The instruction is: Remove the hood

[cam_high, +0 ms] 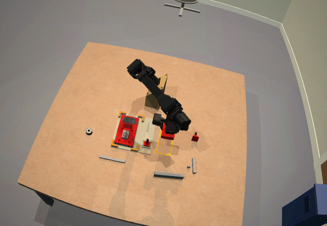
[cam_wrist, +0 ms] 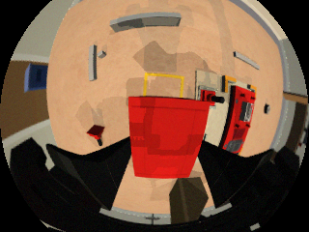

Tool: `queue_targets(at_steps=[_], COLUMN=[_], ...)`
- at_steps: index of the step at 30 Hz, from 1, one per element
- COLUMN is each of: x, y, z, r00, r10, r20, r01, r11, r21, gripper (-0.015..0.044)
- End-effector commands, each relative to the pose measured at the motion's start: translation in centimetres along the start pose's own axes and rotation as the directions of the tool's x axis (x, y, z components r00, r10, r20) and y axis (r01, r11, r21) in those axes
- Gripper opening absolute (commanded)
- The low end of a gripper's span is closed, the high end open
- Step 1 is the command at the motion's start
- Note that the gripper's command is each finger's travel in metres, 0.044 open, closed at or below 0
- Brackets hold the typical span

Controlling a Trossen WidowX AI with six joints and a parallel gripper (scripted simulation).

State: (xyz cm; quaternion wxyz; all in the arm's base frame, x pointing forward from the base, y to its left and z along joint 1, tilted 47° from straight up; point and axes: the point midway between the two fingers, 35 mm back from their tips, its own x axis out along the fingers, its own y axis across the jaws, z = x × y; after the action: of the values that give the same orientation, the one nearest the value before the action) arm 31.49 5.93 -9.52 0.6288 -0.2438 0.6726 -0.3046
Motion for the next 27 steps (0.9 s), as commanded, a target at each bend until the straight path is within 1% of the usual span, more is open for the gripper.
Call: queue_targets(at_steps=[1, 27], x=[0.4, 2.6], y=[0.2, 0.2], z=[-0.1, 0.0], r00=[1.000, 1.000], r10=[0.001, 0.001], r20=[-0.004, -0.004], r01=[-0.001, -0.001], r11=[1.000, 1.000], r21=[0.002, 0.002], gripper=[0.0000, 0.0000])
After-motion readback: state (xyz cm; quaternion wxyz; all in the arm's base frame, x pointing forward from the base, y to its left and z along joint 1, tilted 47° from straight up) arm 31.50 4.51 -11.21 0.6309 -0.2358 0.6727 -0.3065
